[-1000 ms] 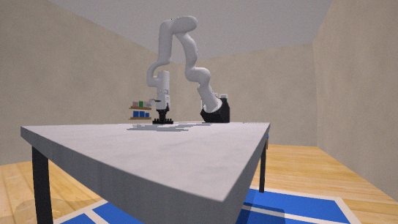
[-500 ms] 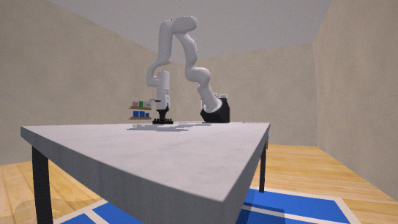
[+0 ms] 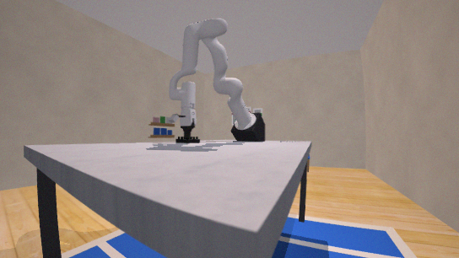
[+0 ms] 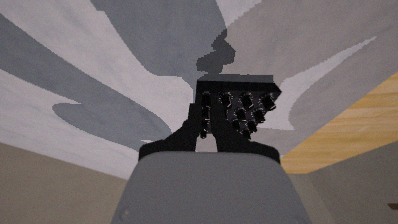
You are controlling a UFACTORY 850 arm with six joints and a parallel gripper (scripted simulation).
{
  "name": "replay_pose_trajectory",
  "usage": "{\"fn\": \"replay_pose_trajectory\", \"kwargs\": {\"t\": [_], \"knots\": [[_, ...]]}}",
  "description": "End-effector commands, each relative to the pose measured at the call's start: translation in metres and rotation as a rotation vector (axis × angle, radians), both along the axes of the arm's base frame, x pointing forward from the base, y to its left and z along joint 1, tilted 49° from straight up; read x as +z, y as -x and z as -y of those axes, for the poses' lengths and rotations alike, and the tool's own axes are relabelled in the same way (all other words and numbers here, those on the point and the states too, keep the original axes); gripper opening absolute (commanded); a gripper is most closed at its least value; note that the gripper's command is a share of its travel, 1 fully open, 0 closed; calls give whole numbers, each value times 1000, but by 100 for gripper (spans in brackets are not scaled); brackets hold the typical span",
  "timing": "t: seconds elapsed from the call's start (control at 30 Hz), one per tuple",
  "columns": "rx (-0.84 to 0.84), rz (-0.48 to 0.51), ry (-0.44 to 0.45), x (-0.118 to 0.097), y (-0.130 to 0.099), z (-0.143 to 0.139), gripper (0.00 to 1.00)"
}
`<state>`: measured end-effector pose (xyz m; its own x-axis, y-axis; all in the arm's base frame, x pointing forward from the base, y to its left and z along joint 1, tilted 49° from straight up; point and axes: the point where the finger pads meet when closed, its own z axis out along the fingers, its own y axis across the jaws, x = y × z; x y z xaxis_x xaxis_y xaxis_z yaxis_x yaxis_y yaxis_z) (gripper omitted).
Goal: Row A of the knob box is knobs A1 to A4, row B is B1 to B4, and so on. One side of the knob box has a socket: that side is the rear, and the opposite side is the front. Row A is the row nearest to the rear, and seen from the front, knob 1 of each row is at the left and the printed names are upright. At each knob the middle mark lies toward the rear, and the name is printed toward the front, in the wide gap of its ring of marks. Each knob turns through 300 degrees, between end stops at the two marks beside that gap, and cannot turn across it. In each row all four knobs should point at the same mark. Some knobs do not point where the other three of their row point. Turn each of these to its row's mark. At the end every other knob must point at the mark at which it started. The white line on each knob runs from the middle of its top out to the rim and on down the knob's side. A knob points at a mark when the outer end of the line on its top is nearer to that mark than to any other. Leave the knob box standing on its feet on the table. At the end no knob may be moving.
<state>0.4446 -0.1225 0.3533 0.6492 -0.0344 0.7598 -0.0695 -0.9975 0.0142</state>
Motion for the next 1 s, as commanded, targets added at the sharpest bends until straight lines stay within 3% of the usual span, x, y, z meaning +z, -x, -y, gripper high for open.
{"fn": "replay_pose_trajectory", "kwargs": {"t": [0.0, 0.97], "knots": [[0, 1, 0, 1, 0, 0, 8], [20, -1, 23, 1, 0, 0, 8]]}}
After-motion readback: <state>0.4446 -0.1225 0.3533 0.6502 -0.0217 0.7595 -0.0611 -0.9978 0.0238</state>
